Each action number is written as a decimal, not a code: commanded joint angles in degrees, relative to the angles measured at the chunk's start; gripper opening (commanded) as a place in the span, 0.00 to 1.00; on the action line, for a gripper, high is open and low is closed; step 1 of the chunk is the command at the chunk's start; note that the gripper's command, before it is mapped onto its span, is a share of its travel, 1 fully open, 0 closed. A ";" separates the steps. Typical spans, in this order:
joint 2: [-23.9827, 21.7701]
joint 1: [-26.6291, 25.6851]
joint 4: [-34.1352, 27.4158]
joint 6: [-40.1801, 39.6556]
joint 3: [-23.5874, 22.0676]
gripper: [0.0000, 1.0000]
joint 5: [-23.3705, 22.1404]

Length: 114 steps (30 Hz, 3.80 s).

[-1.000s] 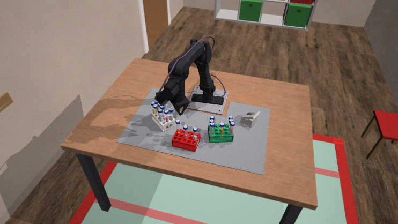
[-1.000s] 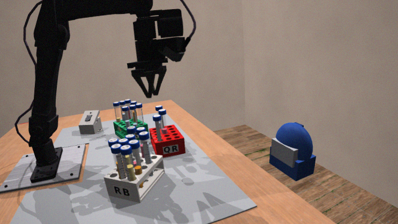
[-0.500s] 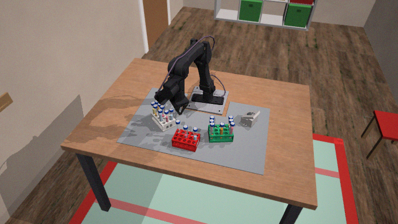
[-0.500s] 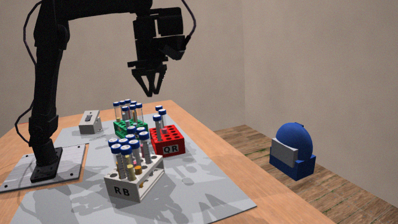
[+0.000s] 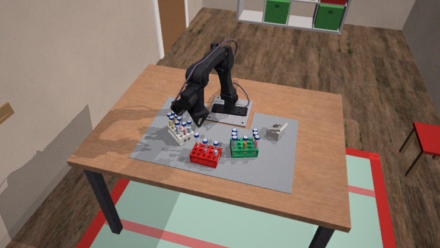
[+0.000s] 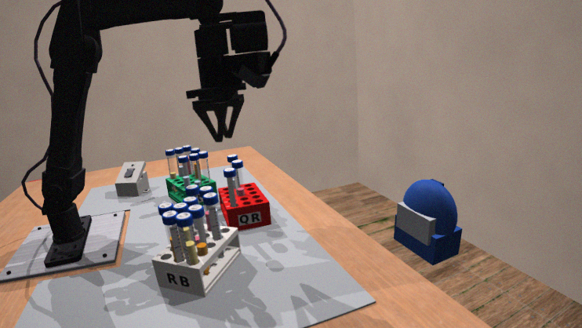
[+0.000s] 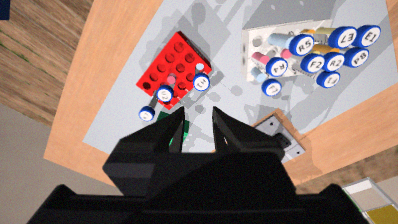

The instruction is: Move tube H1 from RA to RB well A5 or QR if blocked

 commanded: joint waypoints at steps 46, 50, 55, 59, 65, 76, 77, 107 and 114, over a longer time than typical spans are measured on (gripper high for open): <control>6.59 8.01 -1.12 8.30 8.54 0.30 0.25; 5.85 7.83 -1.12 8.01 7.37 0.30 -0.02; 5.00 7.82 -1.12 8.00 6.64 0.30 -0.02; 4.67 7.81 -1.12 7.99 6.36 0.30 -0.02; 3.73 7.80 -1.12 7.97 5.58 0.30 -0.02; 2.85 7.77 -1.12 7.95 4.45 0.30 -0.02; 2.84 7.77 -1.12 7.95 4.39 0.30 -0.02; 5.25 6.96 6.00 7.48 -2.53 0.30 0.31; 4.87 6.88 8.11 7.38 -4.85 0.30 0.30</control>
